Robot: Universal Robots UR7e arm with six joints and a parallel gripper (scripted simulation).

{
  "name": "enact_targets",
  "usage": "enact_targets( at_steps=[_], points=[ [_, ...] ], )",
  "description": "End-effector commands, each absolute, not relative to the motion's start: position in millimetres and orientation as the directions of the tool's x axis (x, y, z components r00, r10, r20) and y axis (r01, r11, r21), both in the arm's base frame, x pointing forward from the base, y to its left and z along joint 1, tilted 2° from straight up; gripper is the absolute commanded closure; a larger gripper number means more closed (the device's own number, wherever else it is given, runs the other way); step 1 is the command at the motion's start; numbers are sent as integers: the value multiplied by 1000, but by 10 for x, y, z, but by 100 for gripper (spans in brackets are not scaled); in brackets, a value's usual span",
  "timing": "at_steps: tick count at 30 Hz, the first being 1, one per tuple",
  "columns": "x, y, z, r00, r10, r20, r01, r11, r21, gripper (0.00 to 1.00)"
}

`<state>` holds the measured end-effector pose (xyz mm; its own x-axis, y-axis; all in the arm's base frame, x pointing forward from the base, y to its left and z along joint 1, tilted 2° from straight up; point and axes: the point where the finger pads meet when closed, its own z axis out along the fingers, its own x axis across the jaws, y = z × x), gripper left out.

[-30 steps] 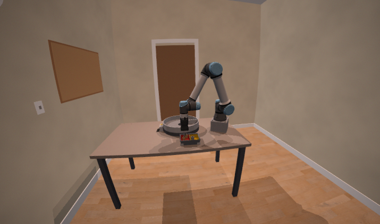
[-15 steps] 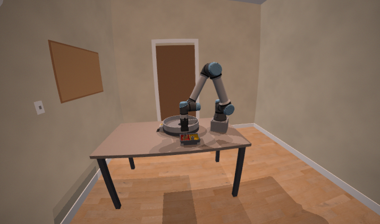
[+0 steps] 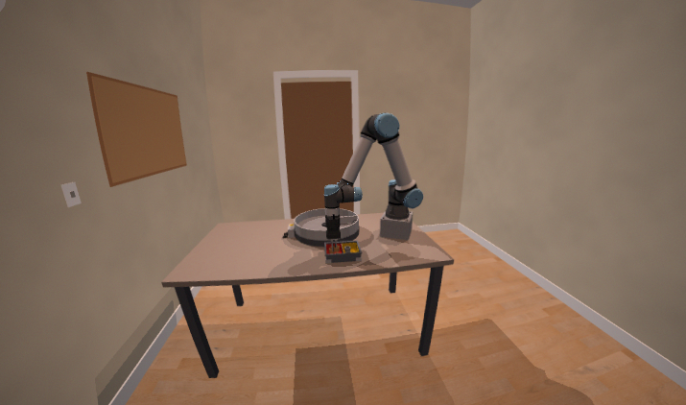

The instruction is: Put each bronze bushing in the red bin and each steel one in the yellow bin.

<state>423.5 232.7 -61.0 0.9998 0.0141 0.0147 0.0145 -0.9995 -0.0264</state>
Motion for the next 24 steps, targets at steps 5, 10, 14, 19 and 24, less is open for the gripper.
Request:
enact_targets(
  at_steps=[5, 10, 14, 19, 24],
  points=[
    [4240, 2330, -659, 1000, 14, 16, 15, -1000, -27, 100],
    [4241, 2331, -708, 1000, 14, 16, 15, -1000, -27, 100],
    [4241, 2331, -720, 1000, 14, 16, 15, -1000, -27, 100],
    [4241, 2331, -720, 1000, 14, 16, 15, -1000, -27, 100],
    [4241, 2333, -766, 1000, 14, 16, 15, -1000, -27, 100]
  ],
)
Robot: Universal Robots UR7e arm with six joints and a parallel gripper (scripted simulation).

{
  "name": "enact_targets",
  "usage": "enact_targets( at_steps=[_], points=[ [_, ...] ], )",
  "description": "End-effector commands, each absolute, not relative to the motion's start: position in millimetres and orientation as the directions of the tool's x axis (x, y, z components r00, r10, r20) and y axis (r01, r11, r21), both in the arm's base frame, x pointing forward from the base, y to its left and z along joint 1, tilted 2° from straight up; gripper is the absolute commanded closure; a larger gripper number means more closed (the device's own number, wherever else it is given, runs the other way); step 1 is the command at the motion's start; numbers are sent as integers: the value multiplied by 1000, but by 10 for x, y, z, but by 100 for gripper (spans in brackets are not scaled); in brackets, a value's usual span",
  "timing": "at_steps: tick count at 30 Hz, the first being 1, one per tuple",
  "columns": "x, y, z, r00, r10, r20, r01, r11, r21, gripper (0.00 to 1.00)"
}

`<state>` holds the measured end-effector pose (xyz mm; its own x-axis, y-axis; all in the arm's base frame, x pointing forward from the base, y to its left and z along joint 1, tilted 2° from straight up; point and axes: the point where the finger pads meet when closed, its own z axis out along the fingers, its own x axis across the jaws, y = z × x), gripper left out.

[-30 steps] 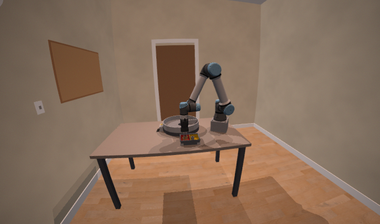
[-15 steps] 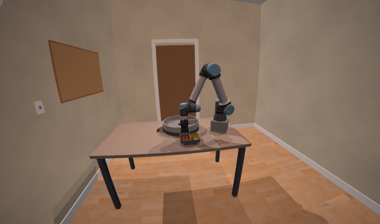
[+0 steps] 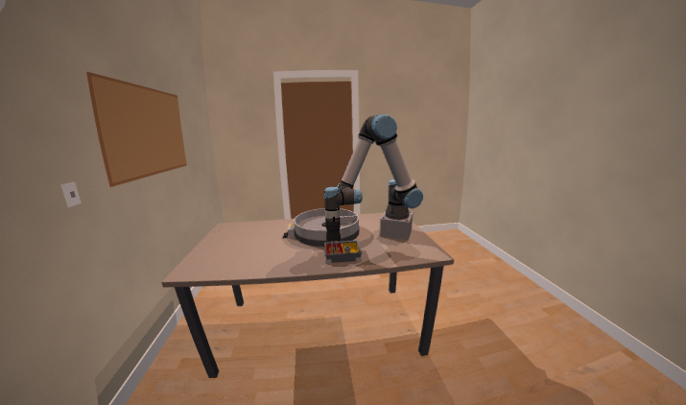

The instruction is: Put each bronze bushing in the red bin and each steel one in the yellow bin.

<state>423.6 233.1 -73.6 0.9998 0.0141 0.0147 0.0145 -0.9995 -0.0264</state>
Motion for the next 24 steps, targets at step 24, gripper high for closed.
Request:
enact_targets(
  at_steps=[24],
  points=[
    [4242, 2335, -839, 1000, 14, 16, 15, -1000, -27, 100]
  ],
)
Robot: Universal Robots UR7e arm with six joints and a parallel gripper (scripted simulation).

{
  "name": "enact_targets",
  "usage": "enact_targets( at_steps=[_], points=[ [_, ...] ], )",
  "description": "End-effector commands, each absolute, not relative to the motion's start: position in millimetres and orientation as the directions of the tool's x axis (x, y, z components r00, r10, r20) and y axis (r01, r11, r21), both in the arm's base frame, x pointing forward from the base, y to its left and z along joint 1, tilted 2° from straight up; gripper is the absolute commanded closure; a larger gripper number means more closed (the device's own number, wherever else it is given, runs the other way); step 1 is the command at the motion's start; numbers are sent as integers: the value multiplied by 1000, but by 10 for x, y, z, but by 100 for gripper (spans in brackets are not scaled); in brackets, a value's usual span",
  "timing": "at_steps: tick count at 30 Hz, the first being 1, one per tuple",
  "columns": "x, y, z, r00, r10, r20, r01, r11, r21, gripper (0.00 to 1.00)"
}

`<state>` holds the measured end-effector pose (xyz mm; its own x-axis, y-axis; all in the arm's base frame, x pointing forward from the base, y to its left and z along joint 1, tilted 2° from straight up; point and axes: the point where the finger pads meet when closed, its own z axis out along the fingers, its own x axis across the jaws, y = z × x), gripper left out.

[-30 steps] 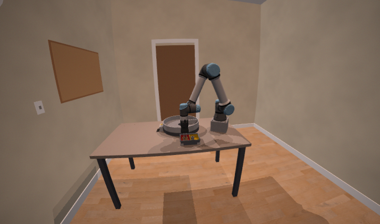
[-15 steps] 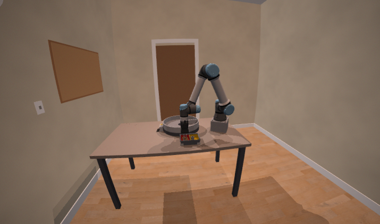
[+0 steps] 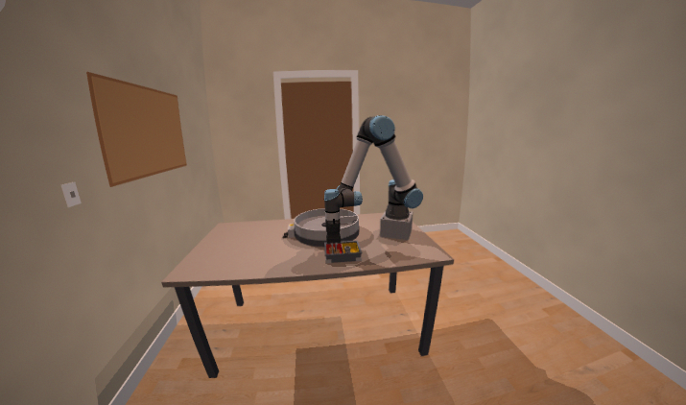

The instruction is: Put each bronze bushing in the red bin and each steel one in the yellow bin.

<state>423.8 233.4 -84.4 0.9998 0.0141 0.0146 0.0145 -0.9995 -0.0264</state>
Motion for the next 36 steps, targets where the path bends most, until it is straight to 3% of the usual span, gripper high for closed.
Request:
enact_targets(
  at_steps=[1, 7, 8, 36],
  points=[
    [4242, 2335, -839, 1000, 14, 16, 15, -1000, -27, 100],
    [4242, 2335, -840, 1000, 14, 16, 15, -1000, -27, 100],
    [4242, 2335, -840, 1000, 14, 16, 15, -1000, -27, 58],
    [4242, 2335, -840, 1000, 14, 16, 15, -1000, -27, 58]
  ],
)
